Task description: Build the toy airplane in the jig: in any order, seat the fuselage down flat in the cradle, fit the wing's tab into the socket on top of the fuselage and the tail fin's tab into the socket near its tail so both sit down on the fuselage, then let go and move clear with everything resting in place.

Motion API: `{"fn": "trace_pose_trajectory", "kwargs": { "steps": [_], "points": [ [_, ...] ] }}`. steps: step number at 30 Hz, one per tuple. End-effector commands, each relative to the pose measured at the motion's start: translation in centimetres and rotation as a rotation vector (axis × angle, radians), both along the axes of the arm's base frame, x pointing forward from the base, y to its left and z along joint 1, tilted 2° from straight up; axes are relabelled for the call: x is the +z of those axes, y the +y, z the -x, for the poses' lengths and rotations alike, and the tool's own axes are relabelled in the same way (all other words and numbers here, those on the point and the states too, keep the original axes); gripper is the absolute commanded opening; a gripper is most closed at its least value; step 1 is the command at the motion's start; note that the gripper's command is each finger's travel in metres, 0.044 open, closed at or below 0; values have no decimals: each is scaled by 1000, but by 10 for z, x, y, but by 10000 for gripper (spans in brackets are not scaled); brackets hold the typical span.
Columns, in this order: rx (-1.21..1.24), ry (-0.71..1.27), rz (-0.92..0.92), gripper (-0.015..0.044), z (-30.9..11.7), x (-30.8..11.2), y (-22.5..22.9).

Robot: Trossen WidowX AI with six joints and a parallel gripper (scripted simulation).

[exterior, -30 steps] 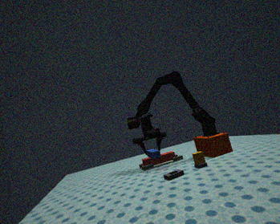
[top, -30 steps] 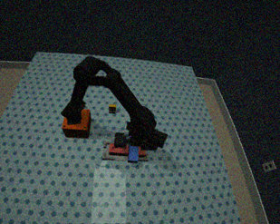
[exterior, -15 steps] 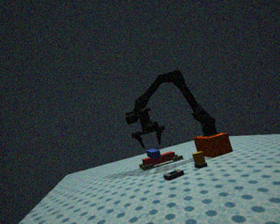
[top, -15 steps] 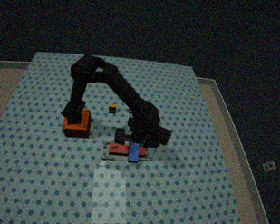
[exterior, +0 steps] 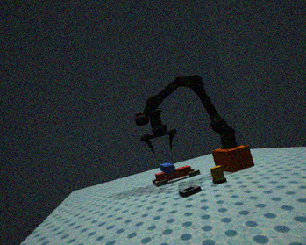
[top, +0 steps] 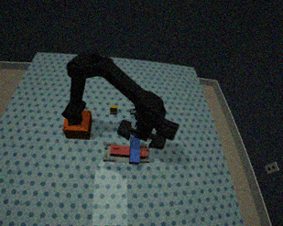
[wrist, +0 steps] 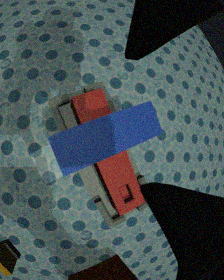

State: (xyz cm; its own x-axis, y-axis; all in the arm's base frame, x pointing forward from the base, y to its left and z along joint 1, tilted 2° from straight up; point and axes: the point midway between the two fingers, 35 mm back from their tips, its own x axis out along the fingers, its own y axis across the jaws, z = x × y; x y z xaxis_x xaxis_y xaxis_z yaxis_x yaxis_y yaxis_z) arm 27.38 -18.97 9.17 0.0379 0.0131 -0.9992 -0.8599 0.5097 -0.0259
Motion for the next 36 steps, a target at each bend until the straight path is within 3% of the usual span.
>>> {"fn": "trace_pose_trajectory", "kwargs": {
  "steps": [1, 10, 30, 36],
  "points": [
    [-428, 12, -17, 440, 0, -1, 0],
    [-1218, 22, -44, 440, -1, -2, -1],
    [-1234, 22, -45, 440, -2, -2, 2],
    [-1234, 25, -50, 440, -14, 4, 90]
  ]
}}
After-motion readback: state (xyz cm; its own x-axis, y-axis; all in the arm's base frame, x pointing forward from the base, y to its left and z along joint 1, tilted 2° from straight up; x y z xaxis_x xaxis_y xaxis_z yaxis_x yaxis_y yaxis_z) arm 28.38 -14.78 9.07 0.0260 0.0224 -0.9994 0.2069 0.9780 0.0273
